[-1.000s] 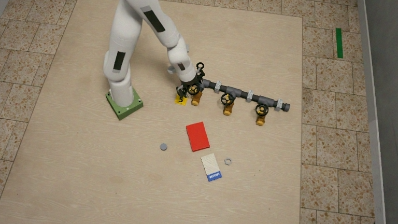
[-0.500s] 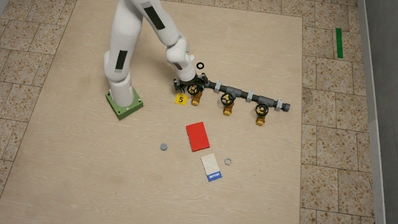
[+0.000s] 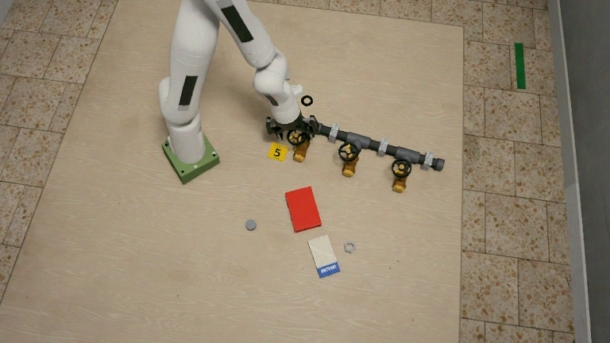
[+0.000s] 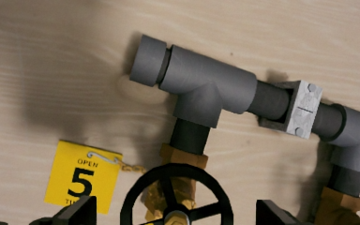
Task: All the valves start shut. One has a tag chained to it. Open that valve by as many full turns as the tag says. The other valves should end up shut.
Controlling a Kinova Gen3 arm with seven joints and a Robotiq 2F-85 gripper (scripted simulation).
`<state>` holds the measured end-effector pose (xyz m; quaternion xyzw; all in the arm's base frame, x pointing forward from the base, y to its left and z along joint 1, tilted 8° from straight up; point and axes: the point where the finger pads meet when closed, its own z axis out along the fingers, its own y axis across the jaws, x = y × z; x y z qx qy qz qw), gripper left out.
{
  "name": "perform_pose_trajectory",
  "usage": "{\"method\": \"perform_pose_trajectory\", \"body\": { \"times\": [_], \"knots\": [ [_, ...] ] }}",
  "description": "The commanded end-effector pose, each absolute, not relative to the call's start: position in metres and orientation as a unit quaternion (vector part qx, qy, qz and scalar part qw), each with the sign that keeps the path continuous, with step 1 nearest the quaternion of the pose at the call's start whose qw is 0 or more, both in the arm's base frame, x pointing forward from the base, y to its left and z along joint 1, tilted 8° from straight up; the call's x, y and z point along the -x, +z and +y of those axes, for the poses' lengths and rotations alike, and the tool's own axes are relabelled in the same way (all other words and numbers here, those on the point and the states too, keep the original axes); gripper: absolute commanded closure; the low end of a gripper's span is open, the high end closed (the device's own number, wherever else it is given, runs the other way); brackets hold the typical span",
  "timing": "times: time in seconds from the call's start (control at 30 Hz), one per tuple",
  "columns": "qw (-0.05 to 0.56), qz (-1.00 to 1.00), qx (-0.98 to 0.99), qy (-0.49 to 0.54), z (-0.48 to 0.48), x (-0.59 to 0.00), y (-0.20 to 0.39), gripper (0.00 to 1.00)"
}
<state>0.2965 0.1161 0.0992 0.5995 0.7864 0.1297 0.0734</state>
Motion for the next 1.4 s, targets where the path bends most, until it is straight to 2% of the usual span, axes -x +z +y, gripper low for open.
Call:
{"method": "perform_pose_trajectory", "body": {
  "times": [0.0, 0.17, 0.2, 1.37],
  "knots": [
    [0.074, 0.785, -0.602, 0.130, 0.1163, -0.2969, 0.0996, 0.00],
    [0.073, 0.784, -0.602, 0.130, 0.1163, -0.2969, 0.0996, 0.00],
    [0.073, 0.784, -0.602, 0.130, 0.1163, -0.2969, 0.0996, 0.36],
    [0.076, 0.798, -0.584, 0.129, 0.1163, -0.2969, 0.0996, 0.36]
  ]
}}
